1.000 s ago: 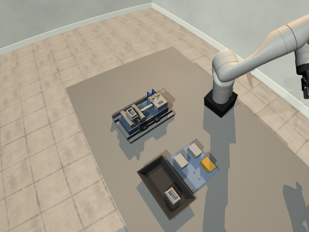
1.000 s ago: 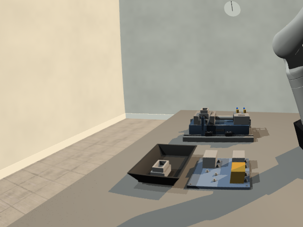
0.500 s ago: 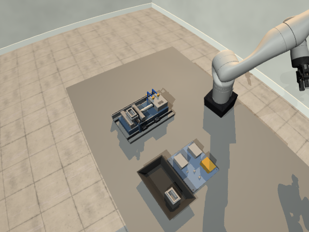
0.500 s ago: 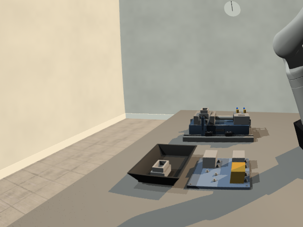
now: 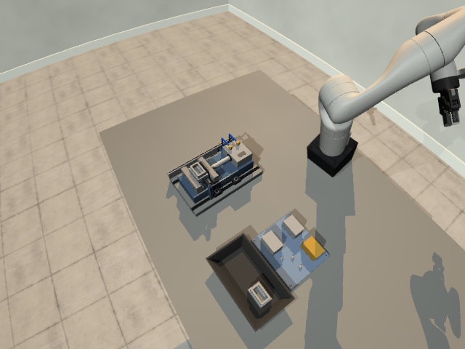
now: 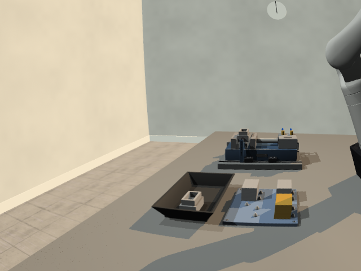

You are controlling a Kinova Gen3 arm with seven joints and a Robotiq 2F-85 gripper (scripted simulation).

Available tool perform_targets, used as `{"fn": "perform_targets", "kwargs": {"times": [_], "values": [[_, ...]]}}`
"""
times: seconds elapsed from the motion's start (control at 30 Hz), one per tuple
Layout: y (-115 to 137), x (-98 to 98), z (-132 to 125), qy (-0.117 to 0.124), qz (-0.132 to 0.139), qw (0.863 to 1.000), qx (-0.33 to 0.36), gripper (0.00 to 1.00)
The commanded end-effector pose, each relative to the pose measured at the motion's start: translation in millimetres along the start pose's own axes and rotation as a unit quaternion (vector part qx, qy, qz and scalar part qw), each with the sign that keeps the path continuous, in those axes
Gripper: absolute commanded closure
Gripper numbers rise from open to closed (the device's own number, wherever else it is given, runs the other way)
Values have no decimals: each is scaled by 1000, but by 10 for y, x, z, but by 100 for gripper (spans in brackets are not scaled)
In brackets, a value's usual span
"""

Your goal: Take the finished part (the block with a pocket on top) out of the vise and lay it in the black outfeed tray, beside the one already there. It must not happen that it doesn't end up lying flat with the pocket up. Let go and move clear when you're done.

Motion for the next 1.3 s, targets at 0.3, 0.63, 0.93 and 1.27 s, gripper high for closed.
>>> {"fn": "perform_targets", "kwargs": {"times": [0.3, 0.63, 0.93, 1.27], "values": [[-106, -345, -142, 35, 24, 999, -20, 0], [-203, -561, -232, 60, 37, 997, -35, 0], [-316, -778, -315, 84, 50, 994, -52, 0], [-444, -994, -391, 107, 63, 990, -69, 0]]}}
Point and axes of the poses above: the point where the finger pads meet when closed, its own x axis out along the fingers, its own z axis across the jaws, y = z × x, the point moved 5 cm from there along -x, back along the fingers, and after that the axes turned 5 degrees about -x, right-handed, at the moved point
